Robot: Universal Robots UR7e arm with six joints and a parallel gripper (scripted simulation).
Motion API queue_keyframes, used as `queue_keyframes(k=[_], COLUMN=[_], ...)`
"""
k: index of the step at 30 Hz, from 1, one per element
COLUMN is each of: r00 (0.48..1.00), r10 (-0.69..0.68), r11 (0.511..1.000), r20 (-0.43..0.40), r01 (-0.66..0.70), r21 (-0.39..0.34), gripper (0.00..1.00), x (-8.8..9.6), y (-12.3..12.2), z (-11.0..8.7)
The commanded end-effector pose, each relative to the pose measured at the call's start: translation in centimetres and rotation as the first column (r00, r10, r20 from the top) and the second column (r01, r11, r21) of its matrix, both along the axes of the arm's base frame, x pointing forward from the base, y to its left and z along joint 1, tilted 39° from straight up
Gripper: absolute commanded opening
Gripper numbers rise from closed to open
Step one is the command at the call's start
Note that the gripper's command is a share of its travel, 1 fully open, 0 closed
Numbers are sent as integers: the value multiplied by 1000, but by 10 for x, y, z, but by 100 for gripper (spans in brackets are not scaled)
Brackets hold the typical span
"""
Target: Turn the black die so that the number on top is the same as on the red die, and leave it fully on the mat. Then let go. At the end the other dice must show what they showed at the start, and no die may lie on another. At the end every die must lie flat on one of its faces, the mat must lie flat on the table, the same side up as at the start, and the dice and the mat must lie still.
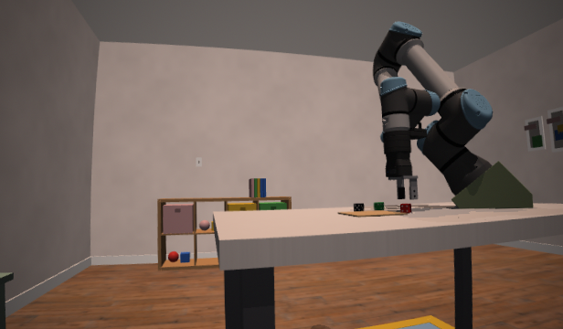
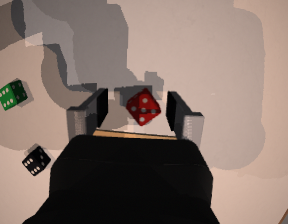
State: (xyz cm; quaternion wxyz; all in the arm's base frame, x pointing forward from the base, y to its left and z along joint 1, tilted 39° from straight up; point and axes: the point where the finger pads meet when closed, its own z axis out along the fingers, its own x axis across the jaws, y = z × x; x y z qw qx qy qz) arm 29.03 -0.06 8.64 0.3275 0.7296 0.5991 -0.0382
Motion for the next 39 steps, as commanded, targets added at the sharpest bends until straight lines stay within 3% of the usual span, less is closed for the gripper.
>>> queue_keyframes(k=[1, 20, 39], r00=[1000, 1000, 1000], r10=[0, 0, 0], r11=[1000, 1000, 1000], r20=[1, 1, 1], r01=[0, 0, 0], r21=[0, 0, 0], gripper=[100, 100, 100], x=[0, -2, -19], y=[0, 4, 30], z=[0, 6, 44])
